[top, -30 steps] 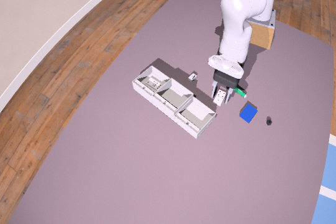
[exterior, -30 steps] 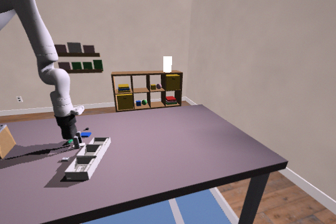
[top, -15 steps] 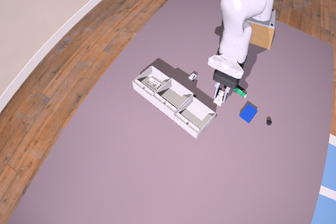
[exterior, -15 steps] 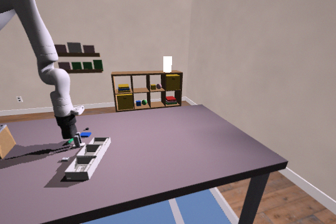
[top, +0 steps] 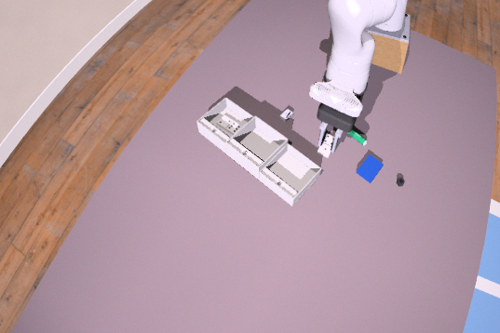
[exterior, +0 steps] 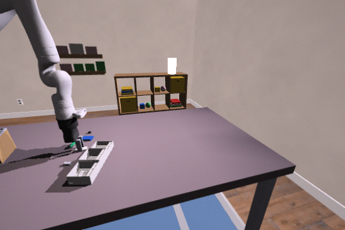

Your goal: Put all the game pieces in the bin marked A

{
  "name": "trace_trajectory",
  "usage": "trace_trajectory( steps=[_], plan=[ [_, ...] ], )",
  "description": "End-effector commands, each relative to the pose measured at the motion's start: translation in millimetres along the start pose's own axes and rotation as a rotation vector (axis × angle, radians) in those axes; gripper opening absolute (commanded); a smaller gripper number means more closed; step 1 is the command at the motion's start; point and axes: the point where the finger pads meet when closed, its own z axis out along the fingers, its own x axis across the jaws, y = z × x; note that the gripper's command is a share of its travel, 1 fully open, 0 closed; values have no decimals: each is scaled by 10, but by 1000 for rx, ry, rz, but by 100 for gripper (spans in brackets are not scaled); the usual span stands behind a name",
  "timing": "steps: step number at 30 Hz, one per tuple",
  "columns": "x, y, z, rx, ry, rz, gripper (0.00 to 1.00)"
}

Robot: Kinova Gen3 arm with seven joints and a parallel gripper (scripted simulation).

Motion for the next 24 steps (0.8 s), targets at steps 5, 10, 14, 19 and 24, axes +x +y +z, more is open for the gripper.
trace_trajectory(
  steps=[5,10,14,19,24],
  plan=[
    [0,-5,-105,1,0,0,49],
    [0,-5,-271,1,0,0,49],
    [0,-5,-338,1,0,0,49],
    [0,-5,-504,2,0,0,49],
    [0,-5,-605,1,0,0,49]
  ],
)
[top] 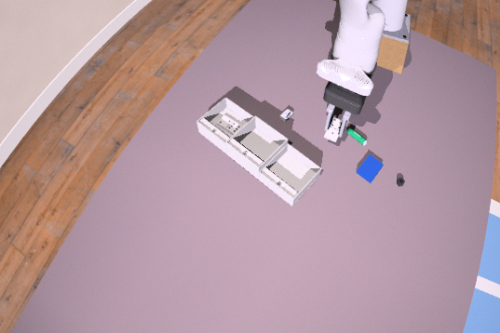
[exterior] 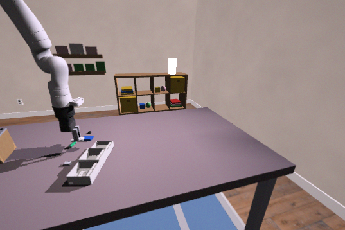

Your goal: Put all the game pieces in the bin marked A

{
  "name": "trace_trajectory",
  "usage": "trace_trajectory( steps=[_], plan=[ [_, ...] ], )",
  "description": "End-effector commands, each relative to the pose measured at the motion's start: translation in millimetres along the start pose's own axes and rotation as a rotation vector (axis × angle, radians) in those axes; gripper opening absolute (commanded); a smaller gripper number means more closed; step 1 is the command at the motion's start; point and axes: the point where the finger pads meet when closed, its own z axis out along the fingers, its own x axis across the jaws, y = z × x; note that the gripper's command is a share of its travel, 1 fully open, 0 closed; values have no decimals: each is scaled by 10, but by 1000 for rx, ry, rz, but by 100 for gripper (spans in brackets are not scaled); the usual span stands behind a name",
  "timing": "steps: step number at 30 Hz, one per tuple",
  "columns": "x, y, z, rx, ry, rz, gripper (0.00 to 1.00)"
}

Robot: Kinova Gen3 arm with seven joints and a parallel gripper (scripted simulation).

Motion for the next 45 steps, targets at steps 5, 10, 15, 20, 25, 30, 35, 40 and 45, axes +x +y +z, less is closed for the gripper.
trace_trajectory(
  steps=[5,10,15,20,25,30,35,40,45],
  plan=[
    [49,-59,-67,15,-1,14,49],
    [49,-59,-67,15,-1,14,49],
    [50,-59,-67,15,-1,14,49],
    [49,-57,-130,15,-1,14,49],
    [106,-73,-130,15,-1,14,49],
    [396,-153,-132,15,-1,14,49],
    [686,-233,-133,15,-1,14,49],
    [859,-281,-134,15,-1,14,49],
    [1149,-362,-135,15,-1,14,49]
  ],
)
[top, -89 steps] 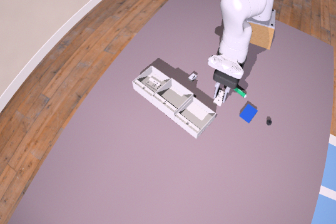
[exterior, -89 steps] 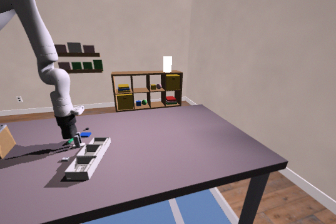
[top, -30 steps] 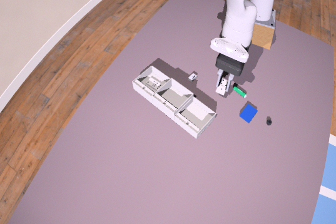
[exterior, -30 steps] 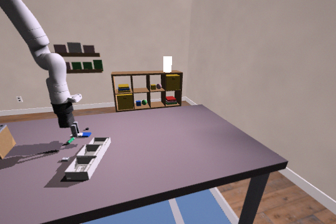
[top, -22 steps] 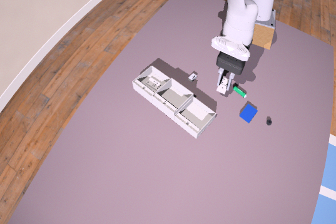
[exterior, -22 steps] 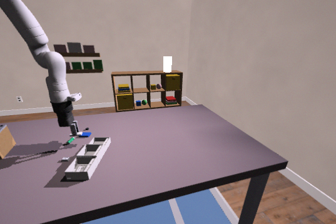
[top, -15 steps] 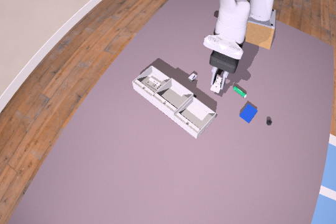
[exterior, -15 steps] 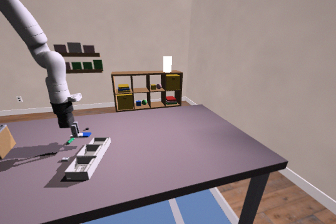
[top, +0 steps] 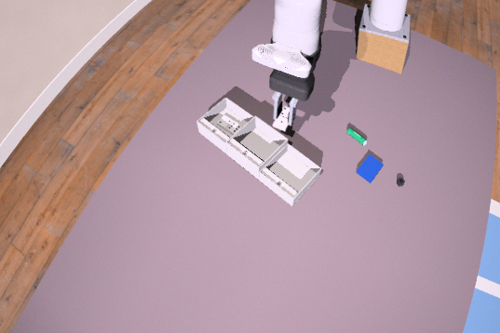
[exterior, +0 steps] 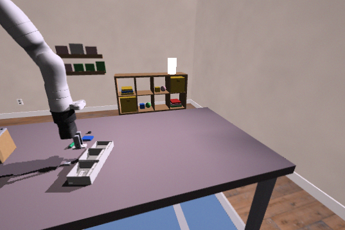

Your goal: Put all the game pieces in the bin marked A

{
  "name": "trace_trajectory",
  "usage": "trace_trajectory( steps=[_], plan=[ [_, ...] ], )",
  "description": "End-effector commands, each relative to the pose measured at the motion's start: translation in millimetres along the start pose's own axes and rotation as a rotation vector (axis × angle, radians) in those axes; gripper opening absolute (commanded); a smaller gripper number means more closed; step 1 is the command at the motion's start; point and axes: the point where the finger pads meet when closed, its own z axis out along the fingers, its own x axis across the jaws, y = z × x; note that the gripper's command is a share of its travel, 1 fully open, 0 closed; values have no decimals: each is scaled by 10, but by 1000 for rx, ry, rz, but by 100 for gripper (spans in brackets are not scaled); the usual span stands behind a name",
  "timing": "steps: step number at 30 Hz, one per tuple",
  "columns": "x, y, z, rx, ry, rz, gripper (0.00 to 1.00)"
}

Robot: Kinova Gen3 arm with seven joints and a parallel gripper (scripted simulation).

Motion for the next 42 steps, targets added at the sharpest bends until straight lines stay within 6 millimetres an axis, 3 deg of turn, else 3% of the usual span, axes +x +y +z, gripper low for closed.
trace_trajectory(
  steps=[1,4,19,27,29,42],
  plan=[
    [259,-46,9,2,-1,35,49],
    [317,-60,9,2,-1,35,49],
    [1074,-253,9,2,-2,685,49],
    [1093,-258,9,1,-2,1085,49],
    [1093,-258,9,1,-2,1085,49],
    [1093,-258,9,1,-3,1735,49]
  ],
)
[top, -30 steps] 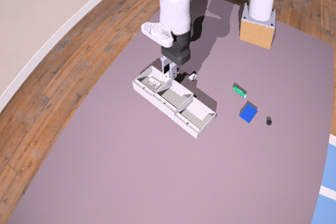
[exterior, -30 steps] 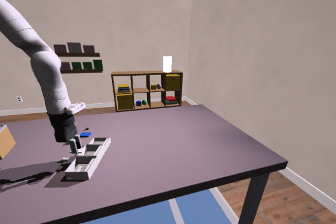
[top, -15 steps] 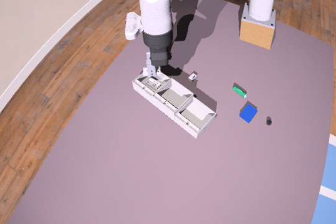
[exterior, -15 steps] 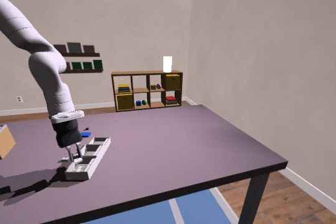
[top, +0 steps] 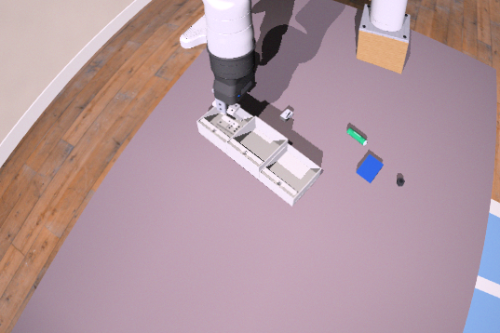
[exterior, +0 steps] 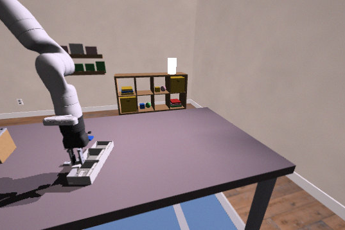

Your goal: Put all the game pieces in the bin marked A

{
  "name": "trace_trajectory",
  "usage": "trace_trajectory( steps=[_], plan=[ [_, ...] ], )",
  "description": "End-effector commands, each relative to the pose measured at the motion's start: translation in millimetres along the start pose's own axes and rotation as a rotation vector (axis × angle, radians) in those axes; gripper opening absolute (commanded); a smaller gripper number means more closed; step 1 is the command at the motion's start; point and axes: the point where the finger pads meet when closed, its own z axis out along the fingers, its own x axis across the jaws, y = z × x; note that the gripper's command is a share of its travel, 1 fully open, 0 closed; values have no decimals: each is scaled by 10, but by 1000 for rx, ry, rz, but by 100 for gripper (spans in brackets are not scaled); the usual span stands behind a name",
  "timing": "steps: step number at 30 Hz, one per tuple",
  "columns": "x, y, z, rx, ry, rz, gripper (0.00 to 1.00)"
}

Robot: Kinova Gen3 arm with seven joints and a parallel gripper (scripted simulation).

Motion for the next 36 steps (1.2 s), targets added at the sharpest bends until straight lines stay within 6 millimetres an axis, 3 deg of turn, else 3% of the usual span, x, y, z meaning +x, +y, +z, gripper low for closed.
trace_trajectory(
  steps=[1,23,36],
  plan=[
    [-45,59,-3,9,-1,87,49],
    [-49,68,-3,9,-1,146,49],
    [-49,66,257,9,-1,146,49]
  ],
)
